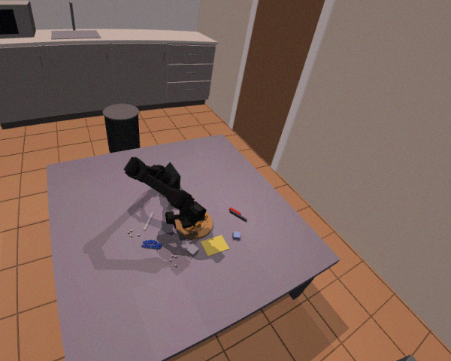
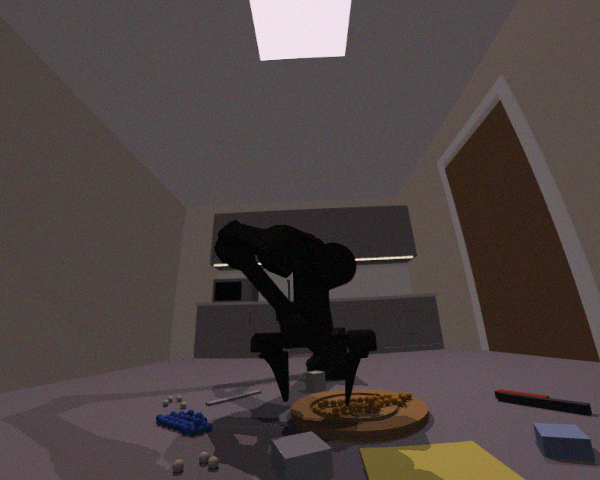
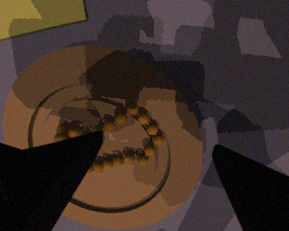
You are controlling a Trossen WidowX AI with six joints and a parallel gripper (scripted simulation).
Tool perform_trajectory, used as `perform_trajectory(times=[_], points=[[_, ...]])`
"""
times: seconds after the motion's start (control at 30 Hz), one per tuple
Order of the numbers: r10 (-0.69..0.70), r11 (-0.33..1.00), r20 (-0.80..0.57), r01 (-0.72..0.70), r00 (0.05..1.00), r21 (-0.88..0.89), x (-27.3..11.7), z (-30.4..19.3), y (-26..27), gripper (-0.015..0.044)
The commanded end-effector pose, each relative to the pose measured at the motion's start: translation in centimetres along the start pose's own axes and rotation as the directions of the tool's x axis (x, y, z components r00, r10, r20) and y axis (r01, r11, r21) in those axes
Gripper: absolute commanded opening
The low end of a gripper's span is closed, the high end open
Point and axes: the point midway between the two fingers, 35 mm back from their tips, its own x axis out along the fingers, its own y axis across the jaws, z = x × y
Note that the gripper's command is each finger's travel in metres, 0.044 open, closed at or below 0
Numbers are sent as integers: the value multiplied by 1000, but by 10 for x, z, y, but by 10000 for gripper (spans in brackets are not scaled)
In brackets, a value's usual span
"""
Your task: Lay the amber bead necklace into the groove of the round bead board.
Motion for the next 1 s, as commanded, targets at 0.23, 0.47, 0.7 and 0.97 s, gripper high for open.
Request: perform_trajectory(times=[0.23,0.47,0.7,0.97], points=[[0,1000,0,0,1000,21,-1,1,0,414],[2,844,0,-2,1000,537,-21,11,20,230],[2,647,0,-2,1000,763,-32,16,31,120],[2,647,0,-2,1000,763,-32,16,31,120]])
